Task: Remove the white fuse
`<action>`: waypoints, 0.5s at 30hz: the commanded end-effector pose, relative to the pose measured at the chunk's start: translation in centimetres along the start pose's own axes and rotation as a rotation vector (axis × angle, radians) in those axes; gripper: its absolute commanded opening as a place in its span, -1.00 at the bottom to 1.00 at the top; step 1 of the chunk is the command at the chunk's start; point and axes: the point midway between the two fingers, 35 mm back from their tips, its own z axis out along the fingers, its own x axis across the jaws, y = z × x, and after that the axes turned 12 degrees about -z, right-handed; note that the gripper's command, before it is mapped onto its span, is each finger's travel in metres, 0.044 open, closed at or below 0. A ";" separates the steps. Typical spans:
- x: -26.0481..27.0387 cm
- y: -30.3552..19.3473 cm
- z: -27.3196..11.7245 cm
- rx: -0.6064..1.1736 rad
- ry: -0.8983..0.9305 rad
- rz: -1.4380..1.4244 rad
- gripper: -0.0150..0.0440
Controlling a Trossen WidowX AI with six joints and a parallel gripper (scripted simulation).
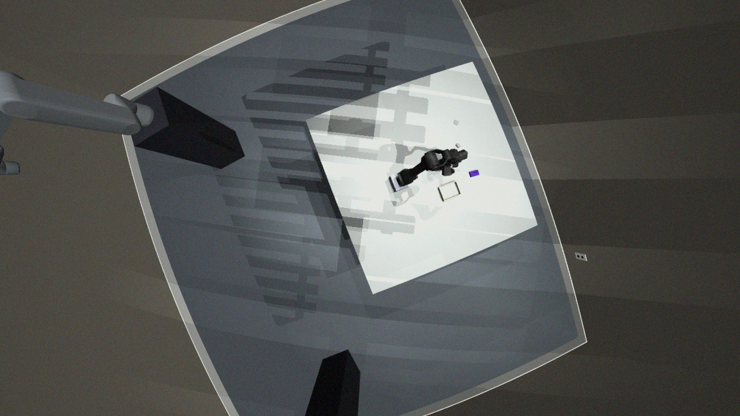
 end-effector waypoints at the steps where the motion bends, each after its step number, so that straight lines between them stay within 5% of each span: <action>1: 0.1 0.0 -0.2 0.000 0.002 0.001 -0.49; 15: 0.1 0.0 -0.9 0.000 0.002 0.002 -0.49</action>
